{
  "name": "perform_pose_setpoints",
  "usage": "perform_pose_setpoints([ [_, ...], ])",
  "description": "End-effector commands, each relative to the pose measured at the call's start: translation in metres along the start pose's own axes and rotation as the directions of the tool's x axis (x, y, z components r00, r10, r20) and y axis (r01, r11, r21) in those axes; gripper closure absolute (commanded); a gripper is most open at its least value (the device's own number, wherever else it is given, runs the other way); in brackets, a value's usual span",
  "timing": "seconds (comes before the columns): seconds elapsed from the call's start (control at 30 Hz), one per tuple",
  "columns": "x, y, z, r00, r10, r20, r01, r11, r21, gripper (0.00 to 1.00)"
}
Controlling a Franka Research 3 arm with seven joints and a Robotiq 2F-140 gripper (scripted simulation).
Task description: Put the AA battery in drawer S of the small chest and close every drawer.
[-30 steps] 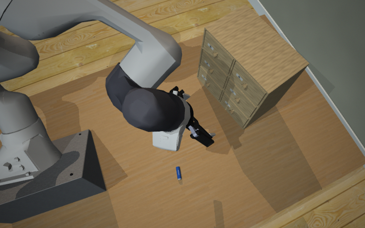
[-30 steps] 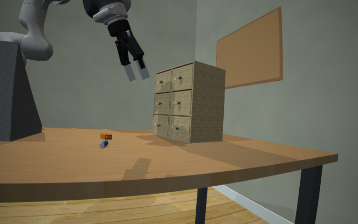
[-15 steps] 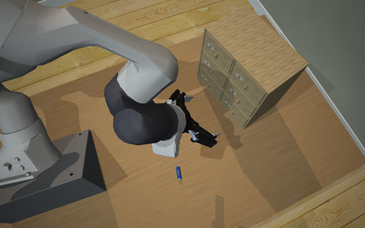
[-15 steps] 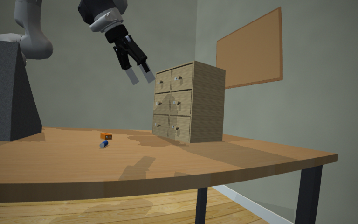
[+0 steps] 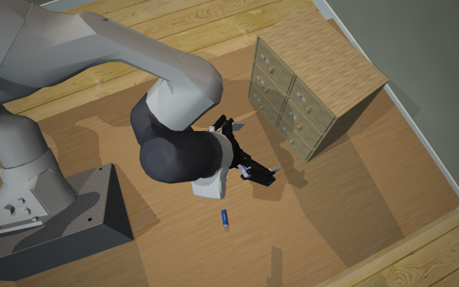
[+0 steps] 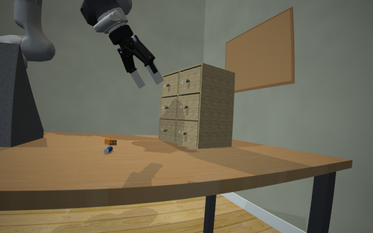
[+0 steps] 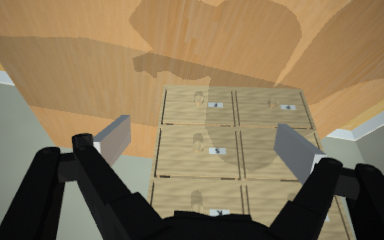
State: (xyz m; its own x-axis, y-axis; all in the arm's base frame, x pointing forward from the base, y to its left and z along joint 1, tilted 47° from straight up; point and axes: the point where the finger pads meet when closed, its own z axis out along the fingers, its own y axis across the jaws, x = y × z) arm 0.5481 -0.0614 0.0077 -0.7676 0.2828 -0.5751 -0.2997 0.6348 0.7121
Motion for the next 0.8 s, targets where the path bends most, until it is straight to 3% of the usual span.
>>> perform_pose_setpoints([
  [0.0, 0.001, -0.001, 0.000, 1.000, -0.024, -0.001, 0.024, 1.000, 0.004, 0.00],
  [0.17, 0.001, -0.001, 0.000, 1.000, -0.024, -0.001, 0.024, 1.000, 0.004, 0.00],
  [0.2, 0.000, 0.000, 0.006, 0.999, -0.023, 0.043, 0.023, 1.000, 0.005, 0.00],
  [0.73, 0.000, 0.000, 0.006, 0.999, -0.023, 0.043, 0.023, 1.000, 0.005, 0.00],
  [0.77, -0.001, 0.000, 0.011, 0.996, -0.023, 0.084, 0.023, 1.000, 0.006, 0.00],
])
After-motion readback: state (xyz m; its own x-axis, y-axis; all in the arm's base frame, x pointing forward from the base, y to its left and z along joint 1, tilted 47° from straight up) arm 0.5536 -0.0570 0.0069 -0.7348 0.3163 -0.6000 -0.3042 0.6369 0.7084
